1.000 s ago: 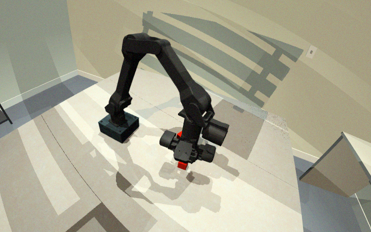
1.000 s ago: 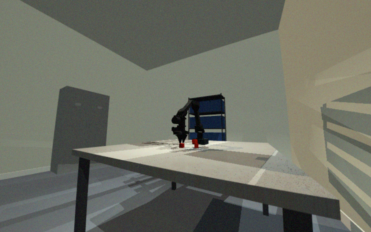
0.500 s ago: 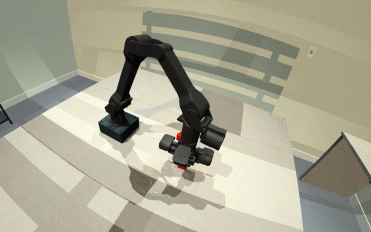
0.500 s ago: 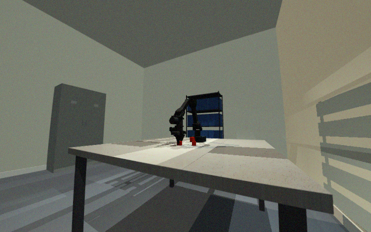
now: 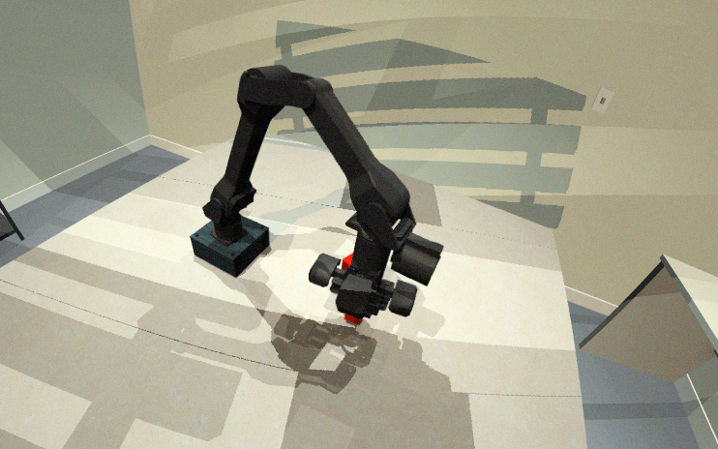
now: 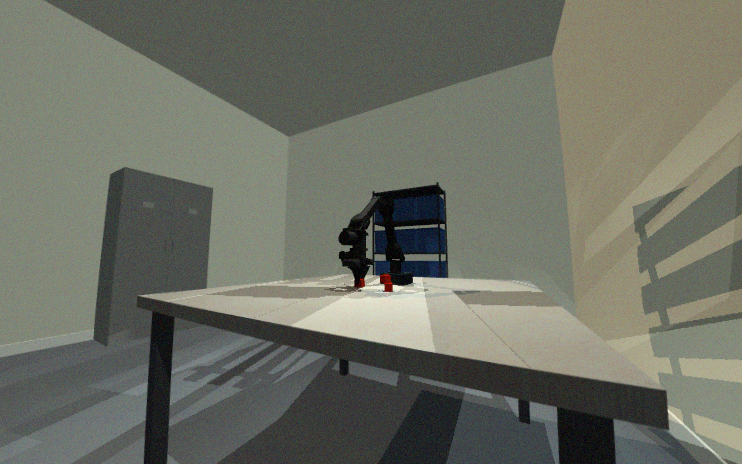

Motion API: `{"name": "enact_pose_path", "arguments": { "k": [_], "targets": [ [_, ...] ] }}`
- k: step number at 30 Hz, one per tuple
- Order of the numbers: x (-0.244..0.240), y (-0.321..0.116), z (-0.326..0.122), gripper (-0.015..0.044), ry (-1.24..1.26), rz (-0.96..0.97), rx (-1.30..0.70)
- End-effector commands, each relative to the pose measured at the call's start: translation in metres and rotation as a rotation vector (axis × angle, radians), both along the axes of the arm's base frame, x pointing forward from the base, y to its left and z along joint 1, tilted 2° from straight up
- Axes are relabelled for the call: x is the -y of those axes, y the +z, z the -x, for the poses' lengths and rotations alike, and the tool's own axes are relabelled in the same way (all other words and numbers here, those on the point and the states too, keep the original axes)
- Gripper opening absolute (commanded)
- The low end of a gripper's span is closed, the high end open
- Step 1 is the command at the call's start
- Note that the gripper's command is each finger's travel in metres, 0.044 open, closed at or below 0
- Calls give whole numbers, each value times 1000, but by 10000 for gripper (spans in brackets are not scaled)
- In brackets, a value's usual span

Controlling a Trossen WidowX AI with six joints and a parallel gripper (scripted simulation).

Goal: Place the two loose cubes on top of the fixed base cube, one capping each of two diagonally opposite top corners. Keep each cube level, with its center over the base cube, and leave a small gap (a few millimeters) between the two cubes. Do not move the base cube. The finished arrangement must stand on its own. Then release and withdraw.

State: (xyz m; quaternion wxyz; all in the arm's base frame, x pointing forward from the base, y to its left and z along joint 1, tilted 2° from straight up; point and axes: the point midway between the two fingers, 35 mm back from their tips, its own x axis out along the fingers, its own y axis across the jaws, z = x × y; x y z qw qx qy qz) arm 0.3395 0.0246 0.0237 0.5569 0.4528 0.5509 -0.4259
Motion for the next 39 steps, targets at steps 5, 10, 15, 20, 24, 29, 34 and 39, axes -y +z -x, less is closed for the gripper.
{"name": "enact_pose_path", "arguments": {
  "k": [5,10,15,20,24,29,34,39],
  "targets": [
    [0,25,-3,105,-3,-2,11],
    [1,41,-3,105,-3,-2,11],
    [1,57,-1,105,-3,-2,11],
    [2,73,1,105,-3,-2,11],
    [2,86,3,105,-3,-2,11],
    [2,94,5,105,4,-2,11],
    [-7,93,7,105,180,4,16],
    [-17,92,10,105,385,10,21]
  ]
}}
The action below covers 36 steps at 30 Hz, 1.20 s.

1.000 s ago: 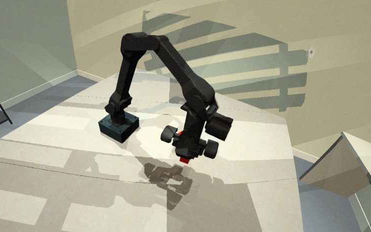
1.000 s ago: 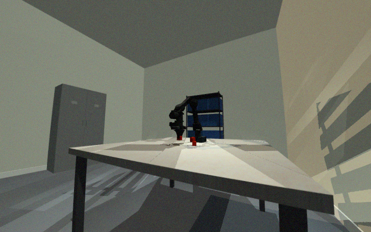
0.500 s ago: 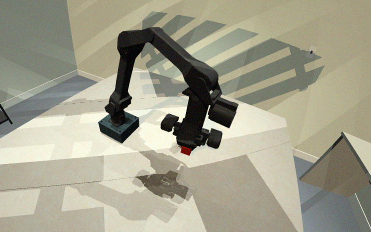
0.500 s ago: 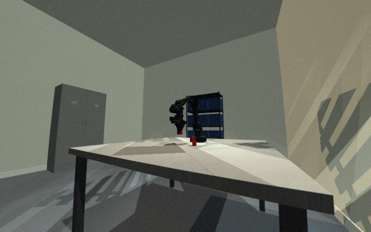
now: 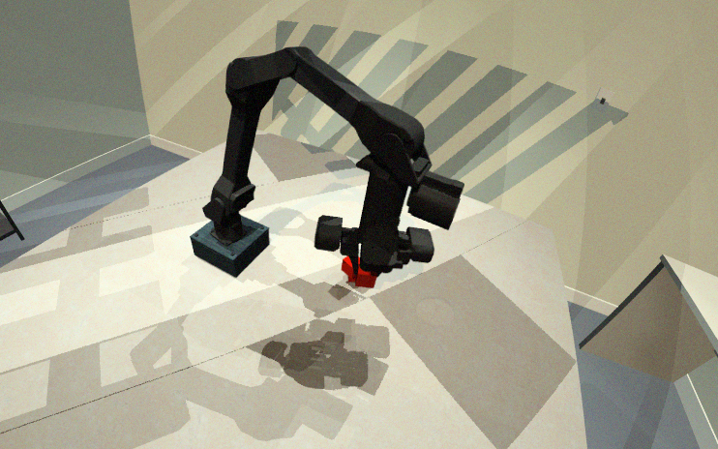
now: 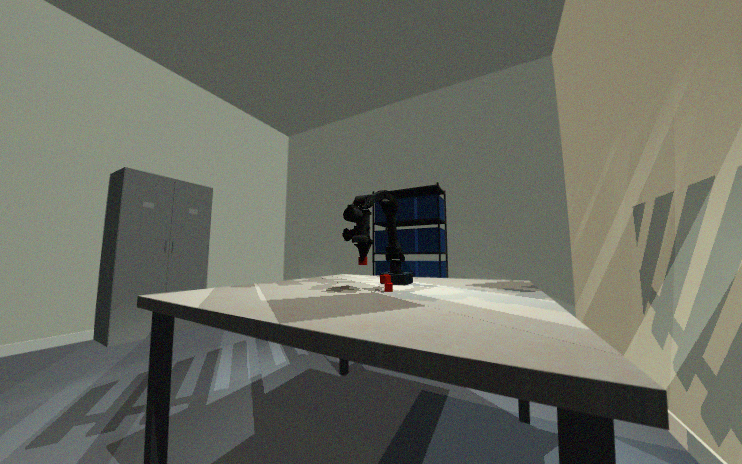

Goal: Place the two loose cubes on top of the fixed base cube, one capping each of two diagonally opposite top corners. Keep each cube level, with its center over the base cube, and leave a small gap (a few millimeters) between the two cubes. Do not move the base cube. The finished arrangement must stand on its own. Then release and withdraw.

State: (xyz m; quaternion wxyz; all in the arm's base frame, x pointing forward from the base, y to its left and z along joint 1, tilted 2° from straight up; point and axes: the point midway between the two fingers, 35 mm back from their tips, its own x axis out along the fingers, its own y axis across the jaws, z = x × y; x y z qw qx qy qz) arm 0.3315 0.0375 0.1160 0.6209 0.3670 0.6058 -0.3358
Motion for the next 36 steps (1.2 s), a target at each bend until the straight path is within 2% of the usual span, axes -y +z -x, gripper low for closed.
{"name": "enact_pose_path", "arguments": {
  "k": [1,36],
  "targets": [
    [-6,0,2,105,125,5,4],
    [-74,-7,30,105,1555,56,47]
  ]
}}
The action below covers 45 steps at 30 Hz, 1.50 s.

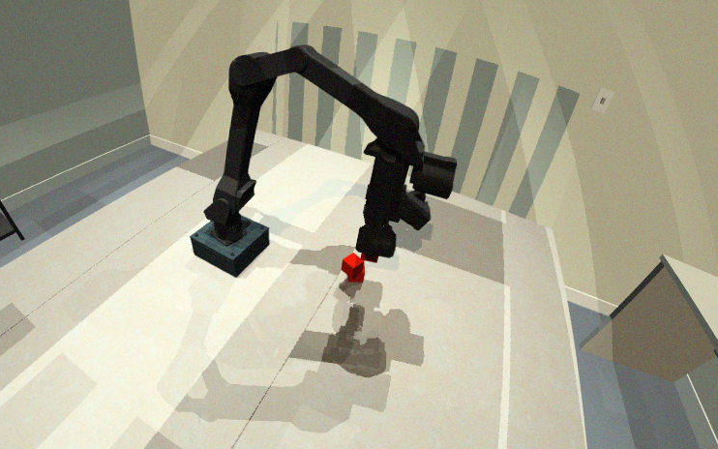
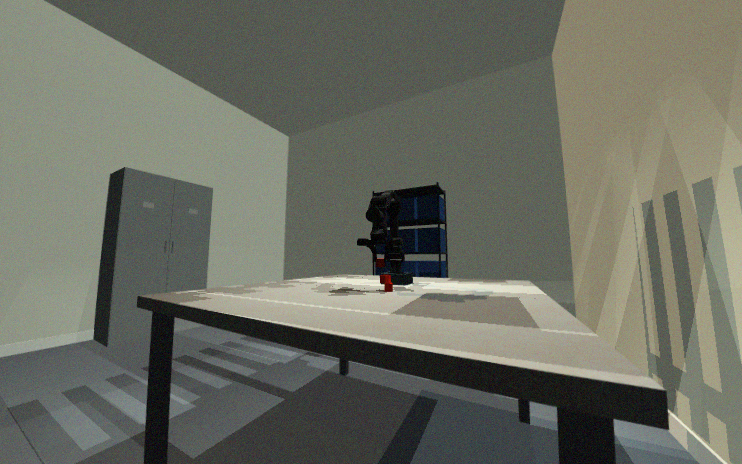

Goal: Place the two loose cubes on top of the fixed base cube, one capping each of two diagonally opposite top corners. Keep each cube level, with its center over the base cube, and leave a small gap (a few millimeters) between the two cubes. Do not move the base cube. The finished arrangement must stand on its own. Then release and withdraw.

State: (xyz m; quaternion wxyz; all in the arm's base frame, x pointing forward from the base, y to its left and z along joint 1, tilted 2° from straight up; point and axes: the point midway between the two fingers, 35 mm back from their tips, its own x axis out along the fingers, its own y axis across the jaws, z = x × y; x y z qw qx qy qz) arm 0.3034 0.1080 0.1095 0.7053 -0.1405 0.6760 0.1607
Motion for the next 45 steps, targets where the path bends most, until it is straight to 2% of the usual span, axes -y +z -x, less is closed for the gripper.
{"name": "enact_pose_path", "arguments": {
  "k": [1,22,37,45],
  "targets": [
    [-5,0,3,105,127,7,9],
    [-40,-4,26,105,957,33,38],
    [-40,-35,26,105,944,12,40],
    [-40,-35,26,105,943,12,40]
  ]
}}
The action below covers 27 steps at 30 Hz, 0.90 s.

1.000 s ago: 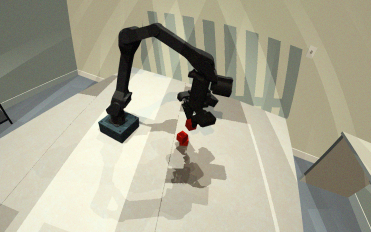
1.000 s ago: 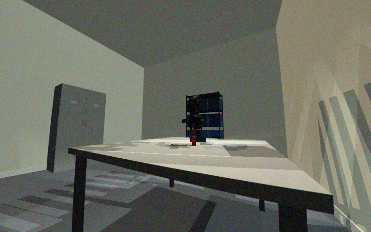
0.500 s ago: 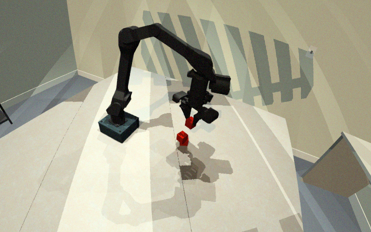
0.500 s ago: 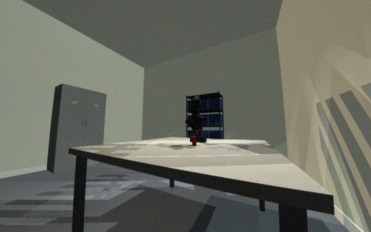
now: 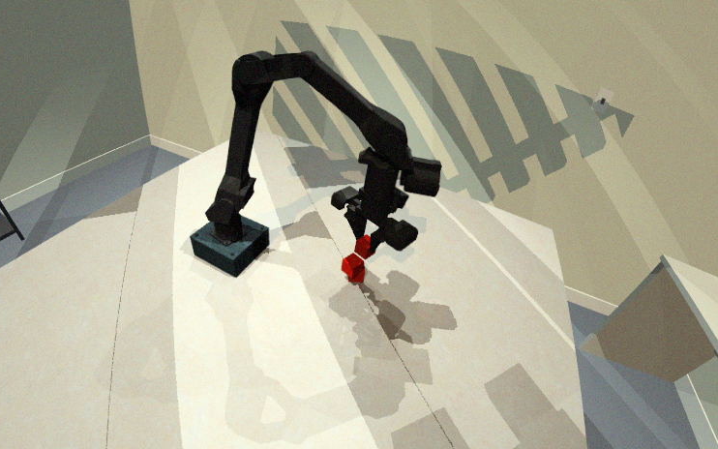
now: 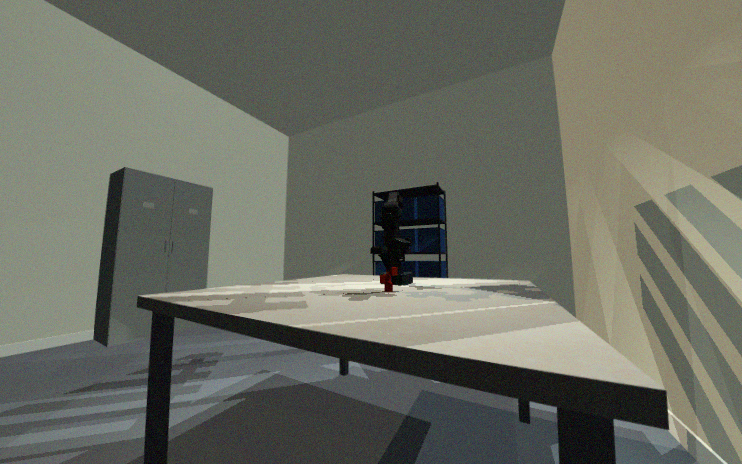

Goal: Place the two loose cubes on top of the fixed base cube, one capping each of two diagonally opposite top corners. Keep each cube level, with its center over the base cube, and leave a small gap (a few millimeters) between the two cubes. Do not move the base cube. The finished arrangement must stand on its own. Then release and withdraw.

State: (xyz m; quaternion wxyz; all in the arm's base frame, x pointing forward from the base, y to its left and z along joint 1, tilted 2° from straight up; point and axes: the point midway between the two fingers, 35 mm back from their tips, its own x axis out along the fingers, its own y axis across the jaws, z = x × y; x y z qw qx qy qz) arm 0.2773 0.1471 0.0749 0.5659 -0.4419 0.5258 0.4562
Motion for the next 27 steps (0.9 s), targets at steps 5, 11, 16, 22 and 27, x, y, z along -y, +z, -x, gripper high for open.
{"name": "enact_pose_path", "arguments": {
  "k": [5,11,16,22,27],
  "targets": [
    [-2,-10,-1,105,5,1,2],
    [-3,-26,-2,105,18,12,5],
    [-3,-30,-2,105,21,14,6],
    [-3,-30,-2,105,21,14,6],
    [-3,-31,-2,105,19,14,6]
  ]
}}
